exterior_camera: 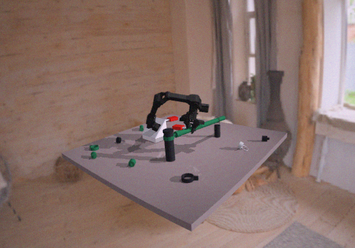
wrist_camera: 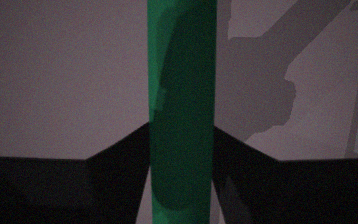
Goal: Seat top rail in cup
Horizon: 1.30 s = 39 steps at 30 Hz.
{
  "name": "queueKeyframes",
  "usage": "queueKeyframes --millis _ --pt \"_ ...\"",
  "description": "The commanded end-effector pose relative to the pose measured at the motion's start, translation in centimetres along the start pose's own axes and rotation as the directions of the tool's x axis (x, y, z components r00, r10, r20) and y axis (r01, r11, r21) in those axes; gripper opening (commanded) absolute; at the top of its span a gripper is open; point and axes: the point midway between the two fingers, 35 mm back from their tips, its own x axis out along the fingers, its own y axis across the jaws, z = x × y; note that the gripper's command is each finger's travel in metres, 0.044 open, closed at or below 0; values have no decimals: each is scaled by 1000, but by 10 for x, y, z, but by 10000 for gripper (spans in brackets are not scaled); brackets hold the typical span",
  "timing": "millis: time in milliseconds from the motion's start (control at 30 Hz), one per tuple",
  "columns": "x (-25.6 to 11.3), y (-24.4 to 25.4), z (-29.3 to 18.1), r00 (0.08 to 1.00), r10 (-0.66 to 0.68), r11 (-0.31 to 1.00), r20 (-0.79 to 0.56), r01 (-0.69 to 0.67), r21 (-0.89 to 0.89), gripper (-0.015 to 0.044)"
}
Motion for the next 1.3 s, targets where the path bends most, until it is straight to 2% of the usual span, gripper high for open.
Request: queueKeyframes --millis 0,233,367,567,767,1267 --pt "-2 0 -1 1000 6 1000 0 -6 1 262" --pt "-29 0 -15 998 46 999 -32 -47 -14 440" --pt "-49 -2 -25 996 73 997 -55 -75 -26 440" --pt "-50 -3 -25 995 83 996 -54 -84 -31 440" --pt "-88 -12 -23 982 150 988 -115 -154 -31 440" --pt "-88 -12 -23 982 150 988 -115 -154 -31 440"
